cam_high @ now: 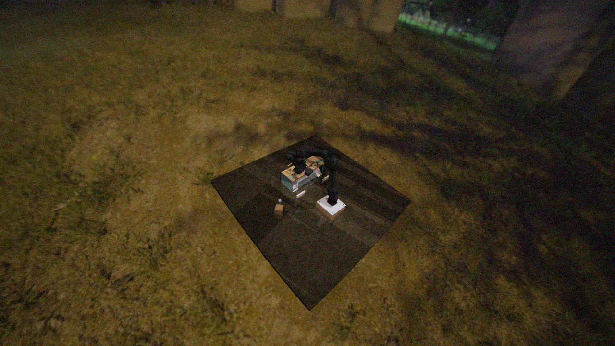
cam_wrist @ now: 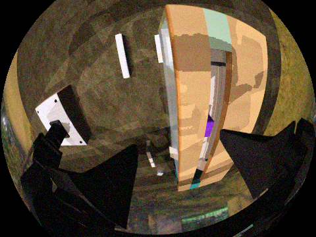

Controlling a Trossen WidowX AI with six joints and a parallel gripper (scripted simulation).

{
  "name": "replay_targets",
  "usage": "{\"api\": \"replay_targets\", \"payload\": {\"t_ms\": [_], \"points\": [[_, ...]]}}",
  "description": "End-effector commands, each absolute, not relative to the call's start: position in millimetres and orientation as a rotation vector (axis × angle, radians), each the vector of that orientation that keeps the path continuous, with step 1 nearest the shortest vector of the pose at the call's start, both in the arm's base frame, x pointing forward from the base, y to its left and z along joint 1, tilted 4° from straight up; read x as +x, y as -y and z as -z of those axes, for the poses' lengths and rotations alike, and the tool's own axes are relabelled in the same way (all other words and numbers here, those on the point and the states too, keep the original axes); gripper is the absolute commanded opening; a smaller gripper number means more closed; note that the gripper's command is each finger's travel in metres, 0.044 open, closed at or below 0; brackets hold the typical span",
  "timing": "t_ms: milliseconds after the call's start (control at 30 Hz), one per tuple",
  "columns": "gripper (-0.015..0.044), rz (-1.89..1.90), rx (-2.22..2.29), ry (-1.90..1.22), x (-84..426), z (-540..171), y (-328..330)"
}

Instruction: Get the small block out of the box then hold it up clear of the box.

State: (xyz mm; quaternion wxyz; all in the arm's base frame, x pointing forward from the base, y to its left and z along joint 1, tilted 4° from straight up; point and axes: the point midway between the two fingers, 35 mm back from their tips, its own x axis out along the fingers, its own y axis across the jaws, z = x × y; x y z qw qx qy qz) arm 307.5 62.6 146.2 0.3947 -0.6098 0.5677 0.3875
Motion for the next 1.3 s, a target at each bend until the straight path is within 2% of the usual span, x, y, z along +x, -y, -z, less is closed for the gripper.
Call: {"api": "replay_targets", "payload": {"t_ms": [0, 1267], "points": [[0.0400, -0.973, -1.544, -1.448, 309, -141, -60], [0.0400, -0.972, -1.545, -1.448, 312, -80, -52]]}}
